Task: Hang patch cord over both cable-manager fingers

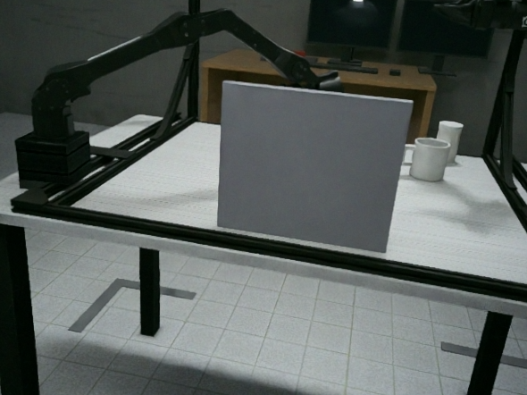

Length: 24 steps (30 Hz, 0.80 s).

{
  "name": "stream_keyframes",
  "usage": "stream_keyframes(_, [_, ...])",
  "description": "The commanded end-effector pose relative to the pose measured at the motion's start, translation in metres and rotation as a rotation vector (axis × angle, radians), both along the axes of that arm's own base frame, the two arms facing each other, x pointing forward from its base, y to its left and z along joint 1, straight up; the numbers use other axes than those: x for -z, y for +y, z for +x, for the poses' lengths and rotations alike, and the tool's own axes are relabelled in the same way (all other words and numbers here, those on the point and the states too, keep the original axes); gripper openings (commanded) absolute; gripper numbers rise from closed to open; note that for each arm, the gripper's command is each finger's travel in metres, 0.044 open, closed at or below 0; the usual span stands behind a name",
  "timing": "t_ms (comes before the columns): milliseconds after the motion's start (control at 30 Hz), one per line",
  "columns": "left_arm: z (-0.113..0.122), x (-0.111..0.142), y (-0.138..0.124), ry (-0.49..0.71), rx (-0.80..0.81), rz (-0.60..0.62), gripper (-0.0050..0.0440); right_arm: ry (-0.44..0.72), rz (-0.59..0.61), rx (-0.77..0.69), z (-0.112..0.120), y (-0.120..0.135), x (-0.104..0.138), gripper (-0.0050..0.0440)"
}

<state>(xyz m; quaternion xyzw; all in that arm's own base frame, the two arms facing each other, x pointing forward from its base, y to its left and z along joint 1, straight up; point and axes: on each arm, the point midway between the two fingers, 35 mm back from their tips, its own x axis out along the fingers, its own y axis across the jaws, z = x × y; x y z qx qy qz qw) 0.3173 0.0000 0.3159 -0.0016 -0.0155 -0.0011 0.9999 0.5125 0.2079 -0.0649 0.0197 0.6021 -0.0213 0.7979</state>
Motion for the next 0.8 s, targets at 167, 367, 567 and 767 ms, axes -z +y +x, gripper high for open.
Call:
stream_keyframes(167, [-0.0016, -0.007, 0.0, -0.019, -0.002, 0.003, 0.044, -0.019, 0.011, 0.0, 0.0041, 0.0014, -0.0102, 0.044])
stream_keyframes(367, [-0.0016, -0.007, 0.0, -0.019, -0.002, 0.003, 0.044, -0.036, 0.016, 0.0, 0.0068, 0.003, -0.0186, 0.0392])
stream_keyframes(567, [-0.0016, -0.007, 0.0, -0.019, -0.002, 0.003, 0.044, -0.036, 0.016, 0.0, 0.0068, 0.003, -0.0186, 0.0248])
stream_keyframes(767, [-0.0016, -0.007, 0.0, -0.019, -0.002, 0.003, 0.044, -0.036, 0.016, 0.0, 0.0068, 0.003, -0.0186, 0.0104])
